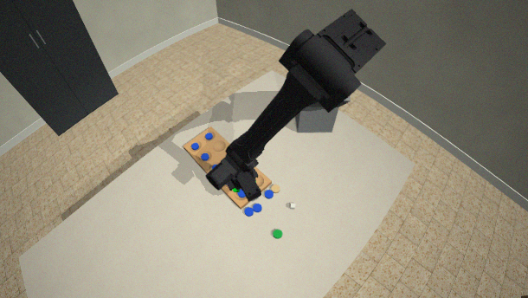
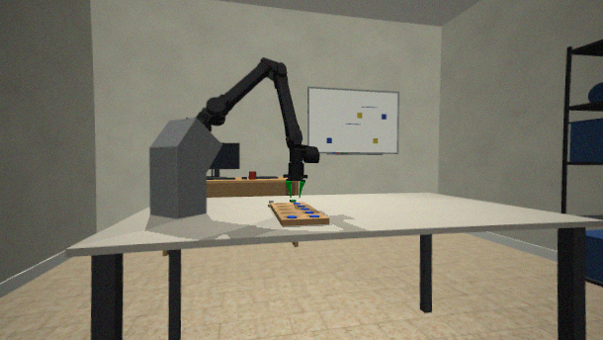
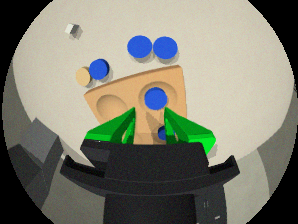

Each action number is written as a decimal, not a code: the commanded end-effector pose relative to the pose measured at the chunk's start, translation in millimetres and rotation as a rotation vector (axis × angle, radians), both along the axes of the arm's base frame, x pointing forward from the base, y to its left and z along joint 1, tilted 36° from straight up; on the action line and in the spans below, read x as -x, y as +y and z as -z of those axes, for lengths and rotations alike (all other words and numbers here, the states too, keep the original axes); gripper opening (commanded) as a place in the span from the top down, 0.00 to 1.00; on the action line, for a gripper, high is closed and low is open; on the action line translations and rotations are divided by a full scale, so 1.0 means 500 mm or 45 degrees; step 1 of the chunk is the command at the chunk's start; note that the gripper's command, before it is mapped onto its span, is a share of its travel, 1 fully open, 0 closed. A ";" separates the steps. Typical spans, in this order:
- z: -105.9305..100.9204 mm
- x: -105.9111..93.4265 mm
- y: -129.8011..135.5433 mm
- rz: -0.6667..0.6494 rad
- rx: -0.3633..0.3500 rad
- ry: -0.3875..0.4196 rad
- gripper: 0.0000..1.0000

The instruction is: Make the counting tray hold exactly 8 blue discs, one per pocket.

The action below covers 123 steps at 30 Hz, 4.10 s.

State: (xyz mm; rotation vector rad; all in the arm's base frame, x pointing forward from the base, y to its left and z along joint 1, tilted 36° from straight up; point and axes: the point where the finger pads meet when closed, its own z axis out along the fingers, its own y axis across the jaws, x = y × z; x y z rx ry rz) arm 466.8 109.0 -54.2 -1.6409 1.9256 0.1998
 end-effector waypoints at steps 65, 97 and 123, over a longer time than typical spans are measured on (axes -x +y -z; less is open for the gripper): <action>-0.115 0.030 -0.056 -0.023 0.007 -0.037 0.54; -0.170 0.035 0.003 0.592 -0.268 0.267 0.54; -0.186 0.049 0.066 1.147 -0.524 0.608 0.54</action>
